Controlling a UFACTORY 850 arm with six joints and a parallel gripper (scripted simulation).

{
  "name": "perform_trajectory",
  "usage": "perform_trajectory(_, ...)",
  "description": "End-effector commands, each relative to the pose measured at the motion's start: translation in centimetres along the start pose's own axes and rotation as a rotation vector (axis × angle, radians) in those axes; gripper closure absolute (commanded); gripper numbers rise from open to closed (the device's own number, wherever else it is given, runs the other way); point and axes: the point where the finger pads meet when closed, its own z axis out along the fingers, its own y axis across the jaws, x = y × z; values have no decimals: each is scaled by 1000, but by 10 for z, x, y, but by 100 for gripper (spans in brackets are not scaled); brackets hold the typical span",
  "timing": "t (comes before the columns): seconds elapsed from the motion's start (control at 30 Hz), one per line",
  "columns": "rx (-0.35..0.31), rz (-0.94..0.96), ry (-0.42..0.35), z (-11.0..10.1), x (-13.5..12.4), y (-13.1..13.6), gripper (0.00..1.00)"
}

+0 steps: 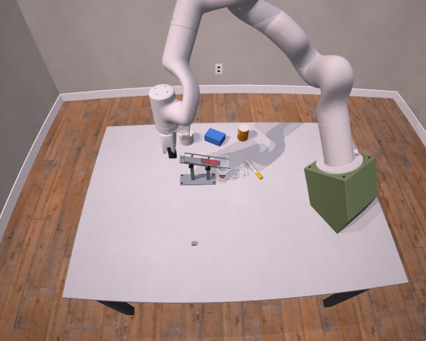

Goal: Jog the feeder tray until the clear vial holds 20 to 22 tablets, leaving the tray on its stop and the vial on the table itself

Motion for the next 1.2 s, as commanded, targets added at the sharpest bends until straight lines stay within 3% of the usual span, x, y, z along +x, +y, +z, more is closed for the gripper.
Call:
perform_trajectory(0.0,0,1,-2,3,13,0,100)
perform_trajectory(0.27,0,1,-2,4,17,0,100)
perform_trajectory(0.43,0,1,-2,-3,-9,0,100)
perform_trajectory(0.97,0,1,-2,-3,-9,0,100)
perform_trajectory(1.17,0,1,-2,0,2,0,100)
